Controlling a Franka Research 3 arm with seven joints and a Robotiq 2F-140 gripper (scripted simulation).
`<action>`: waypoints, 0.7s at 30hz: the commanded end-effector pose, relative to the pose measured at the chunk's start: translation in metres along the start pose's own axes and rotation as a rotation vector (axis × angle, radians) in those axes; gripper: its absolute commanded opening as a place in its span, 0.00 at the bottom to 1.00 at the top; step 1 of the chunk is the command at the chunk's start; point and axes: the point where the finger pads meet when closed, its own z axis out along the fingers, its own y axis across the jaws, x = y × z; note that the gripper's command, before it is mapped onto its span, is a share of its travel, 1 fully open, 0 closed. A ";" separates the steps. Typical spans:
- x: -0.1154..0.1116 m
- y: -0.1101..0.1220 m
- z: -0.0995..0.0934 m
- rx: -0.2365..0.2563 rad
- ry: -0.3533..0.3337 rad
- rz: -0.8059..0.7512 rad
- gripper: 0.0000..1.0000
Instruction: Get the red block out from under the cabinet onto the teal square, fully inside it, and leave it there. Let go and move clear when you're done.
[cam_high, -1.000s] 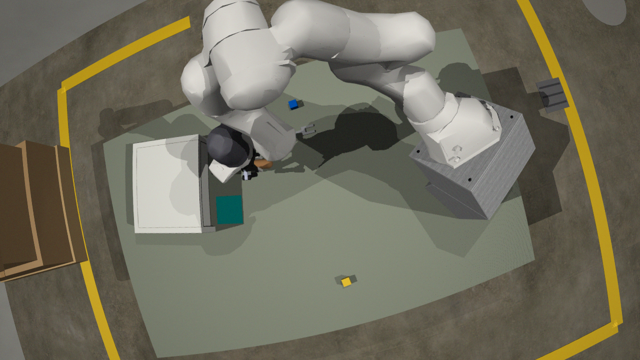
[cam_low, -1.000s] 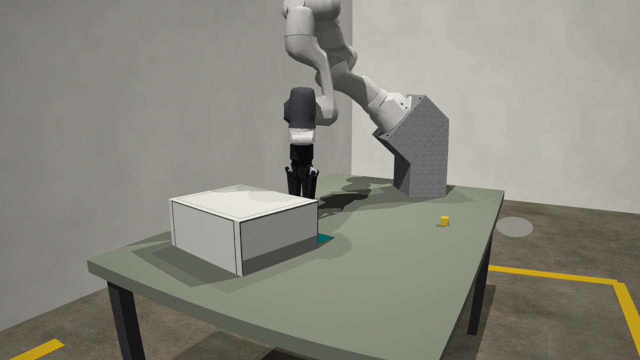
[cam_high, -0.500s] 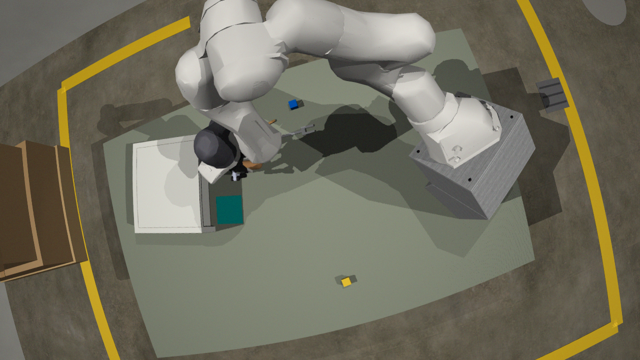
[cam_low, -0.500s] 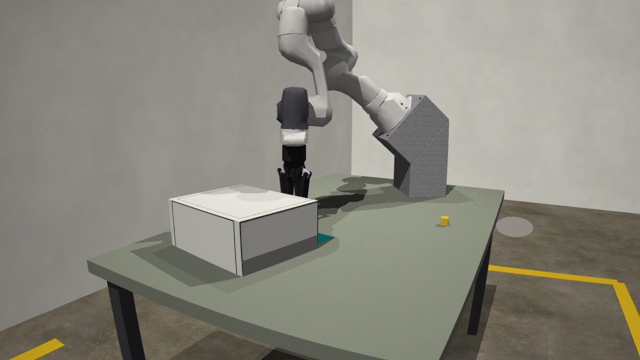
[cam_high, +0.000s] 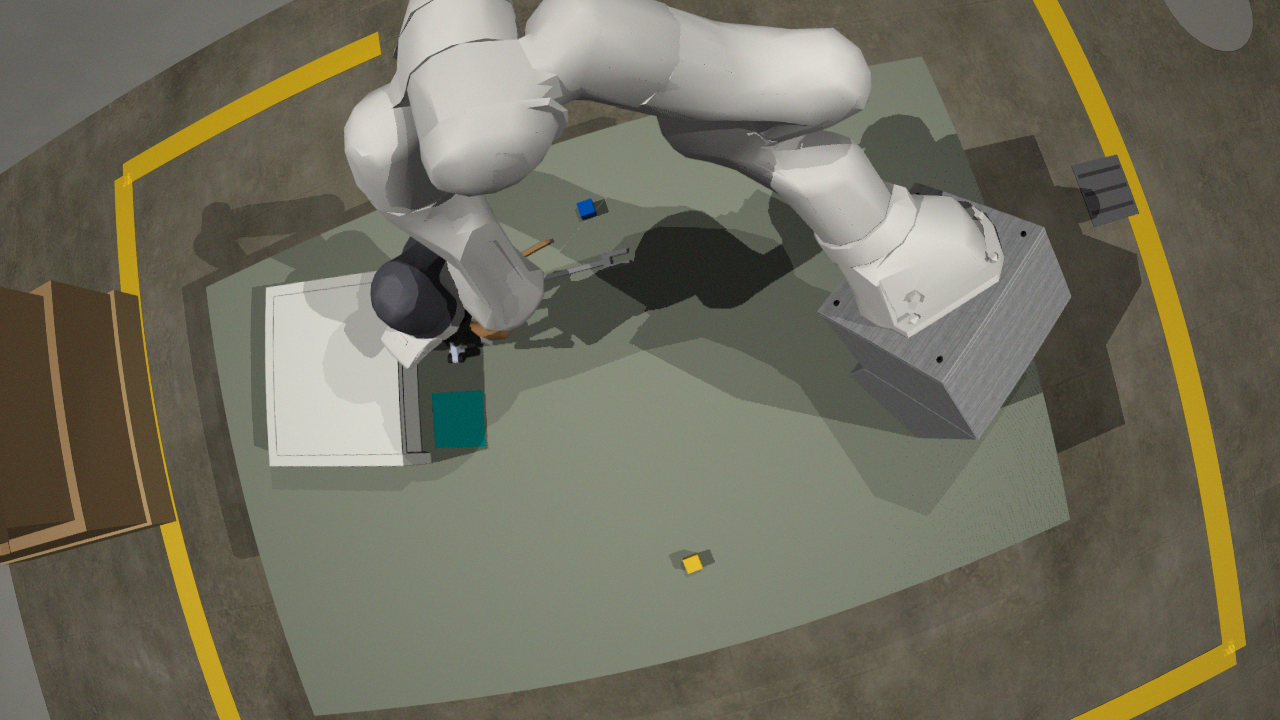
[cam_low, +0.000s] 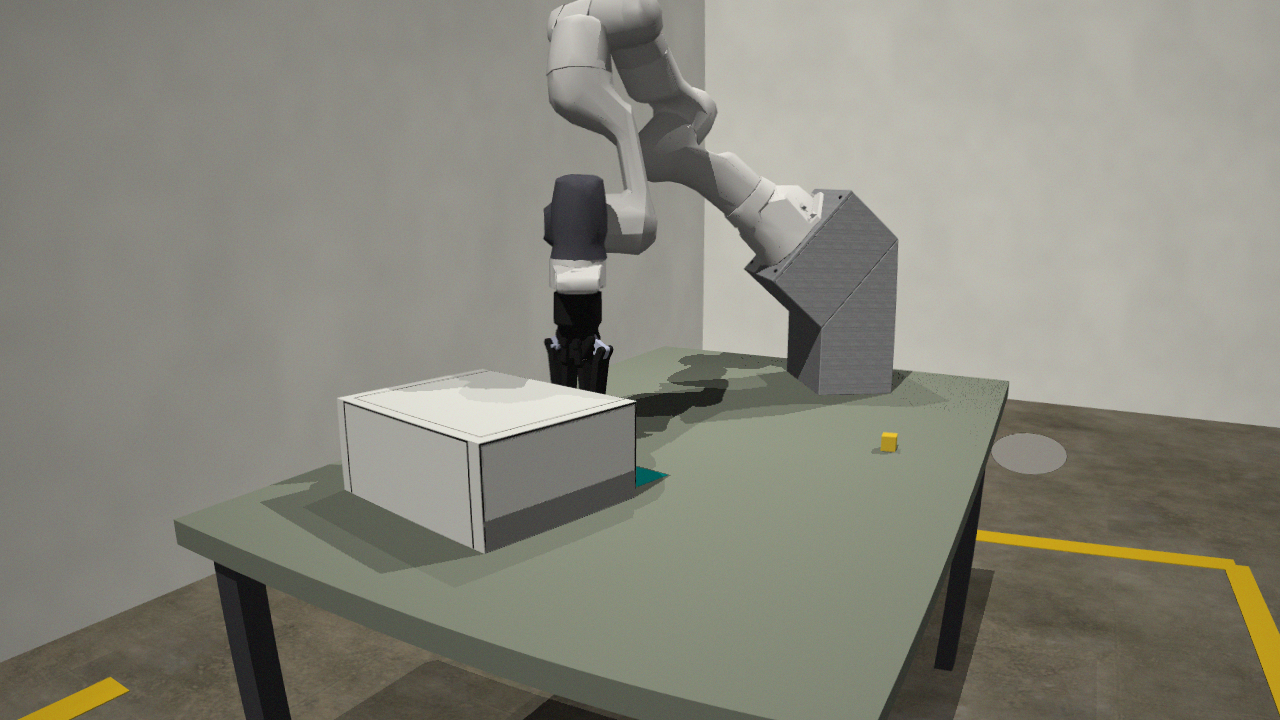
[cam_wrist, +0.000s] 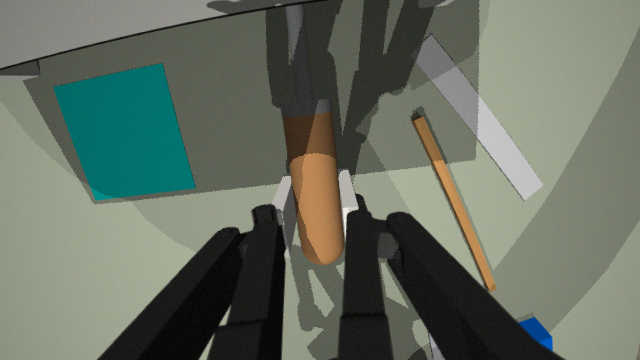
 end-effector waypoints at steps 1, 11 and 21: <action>0.004 0.000 0.000 -0.004 -0.004 -0.020 0.00; 0.012 0.000 0.000 -0.004 -0.004 -0.020 0.00; 0.017 0.000 0.000 -0.004 -0.004 -0.020 0.00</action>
